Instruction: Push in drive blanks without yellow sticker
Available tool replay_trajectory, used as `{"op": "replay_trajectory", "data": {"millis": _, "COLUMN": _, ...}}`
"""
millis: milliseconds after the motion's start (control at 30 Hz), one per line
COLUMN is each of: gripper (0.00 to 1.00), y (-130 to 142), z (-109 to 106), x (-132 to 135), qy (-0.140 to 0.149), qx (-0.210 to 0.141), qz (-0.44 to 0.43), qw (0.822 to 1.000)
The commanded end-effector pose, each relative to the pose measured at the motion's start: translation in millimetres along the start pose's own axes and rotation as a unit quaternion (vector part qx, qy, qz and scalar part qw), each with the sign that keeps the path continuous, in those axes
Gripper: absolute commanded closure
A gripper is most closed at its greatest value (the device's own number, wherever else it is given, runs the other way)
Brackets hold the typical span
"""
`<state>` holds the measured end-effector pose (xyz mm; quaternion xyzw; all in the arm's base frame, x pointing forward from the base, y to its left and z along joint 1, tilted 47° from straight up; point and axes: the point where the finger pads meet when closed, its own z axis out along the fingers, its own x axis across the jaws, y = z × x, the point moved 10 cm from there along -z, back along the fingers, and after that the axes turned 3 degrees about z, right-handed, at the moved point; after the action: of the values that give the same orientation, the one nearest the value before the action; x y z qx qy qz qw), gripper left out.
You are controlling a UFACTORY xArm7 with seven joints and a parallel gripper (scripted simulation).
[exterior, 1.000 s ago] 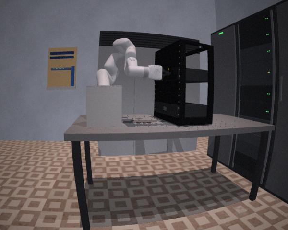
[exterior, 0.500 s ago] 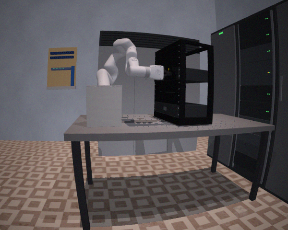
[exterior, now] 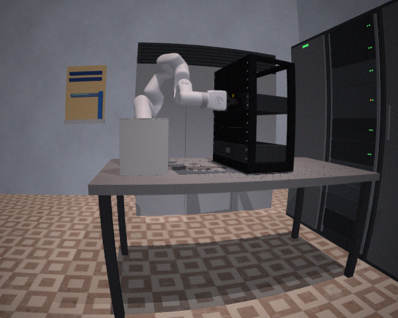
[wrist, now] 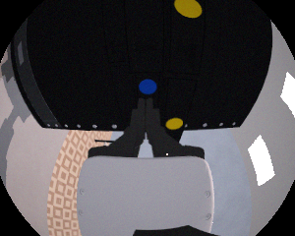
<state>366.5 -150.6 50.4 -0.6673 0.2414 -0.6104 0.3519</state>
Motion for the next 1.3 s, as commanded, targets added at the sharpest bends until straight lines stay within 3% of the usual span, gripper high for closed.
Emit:
{"op": "replay_trajectory", "data": {"millis": 0, "gripper": 1.0, "y": 0.7, "z": 0.6, "x": 1.9, "qy": 0.002, "qx": 0.0, "qz": -0.002, "qw": 1.0}}
{"op": "replay_trajectory", "data": {"millis": 1267, "gripper": 1.0, "y": 0.8, "z": 6.6, "x": 2.1, "qy": 0.002, "qx": 0.0, "qz": -0.002, "qw": 1.0}}
